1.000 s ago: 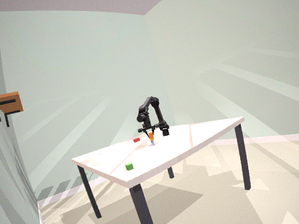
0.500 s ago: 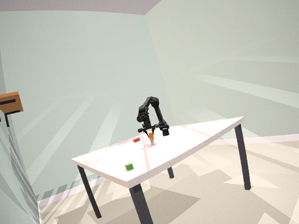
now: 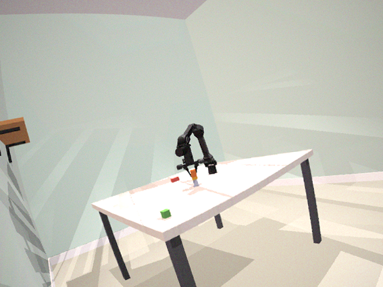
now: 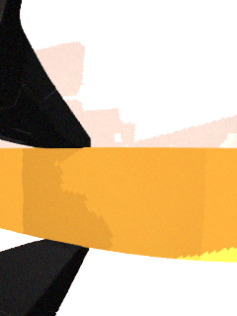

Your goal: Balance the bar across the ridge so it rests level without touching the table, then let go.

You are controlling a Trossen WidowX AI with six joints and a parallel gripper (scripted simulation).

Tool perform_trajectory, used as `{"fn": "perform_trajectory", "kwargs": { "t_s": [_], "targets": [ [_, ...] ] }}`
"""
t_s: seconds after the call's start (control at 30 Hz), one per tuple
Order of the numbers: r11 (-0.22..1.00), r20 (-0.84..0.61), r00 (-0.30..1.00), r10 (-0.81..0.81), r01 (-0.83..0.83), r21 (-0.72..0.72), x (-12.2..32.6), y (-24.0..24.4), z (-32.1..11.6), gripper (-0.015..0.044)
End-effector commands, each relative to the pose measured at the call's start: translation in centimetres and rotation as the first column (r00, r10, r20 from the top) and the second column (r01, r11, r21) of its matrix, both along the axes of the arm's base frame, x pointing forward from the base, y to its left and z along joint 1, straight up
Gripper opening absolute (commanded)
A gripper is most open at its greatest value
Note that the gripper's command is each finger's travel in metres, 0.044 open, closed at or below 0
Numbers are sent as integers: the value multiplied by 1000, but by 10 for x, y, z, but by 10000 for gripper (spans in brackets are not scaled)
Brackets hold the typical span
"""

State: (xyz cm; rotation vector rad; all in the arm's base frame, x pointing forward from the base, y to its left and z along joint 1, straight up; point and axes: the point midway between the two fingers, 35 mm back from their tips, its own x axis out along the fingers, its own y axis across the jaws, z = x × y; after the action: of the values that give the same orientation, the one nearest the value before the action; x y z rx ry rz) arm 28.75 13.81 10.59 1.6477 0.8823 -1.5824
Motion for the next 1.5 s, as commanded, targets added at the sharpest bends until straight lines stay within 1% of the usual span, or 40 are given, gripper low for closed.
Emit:
{"fn": "perform_trajectory", "kwargs": {
  "t_s": [0.0, 0.9, 1.1, 1.13, 1.47],
  "targets": [
    [1000, 0, 1000, 0, 0, 0, 0, 0, 0, 0],
    [1000, 0, 1000, 0, 0, 0, 0, 0, 0, 0],
    [1000, 0, 1000, 0, 0, 0, 0, 0, 0, 157],
    [1000, 0, 1000, 0, 0, 0, 0, 0, 0, 167],
    [1000, 0, 1000, 0, 0, 0, 0, 0, 0, 167]
  ]
}}
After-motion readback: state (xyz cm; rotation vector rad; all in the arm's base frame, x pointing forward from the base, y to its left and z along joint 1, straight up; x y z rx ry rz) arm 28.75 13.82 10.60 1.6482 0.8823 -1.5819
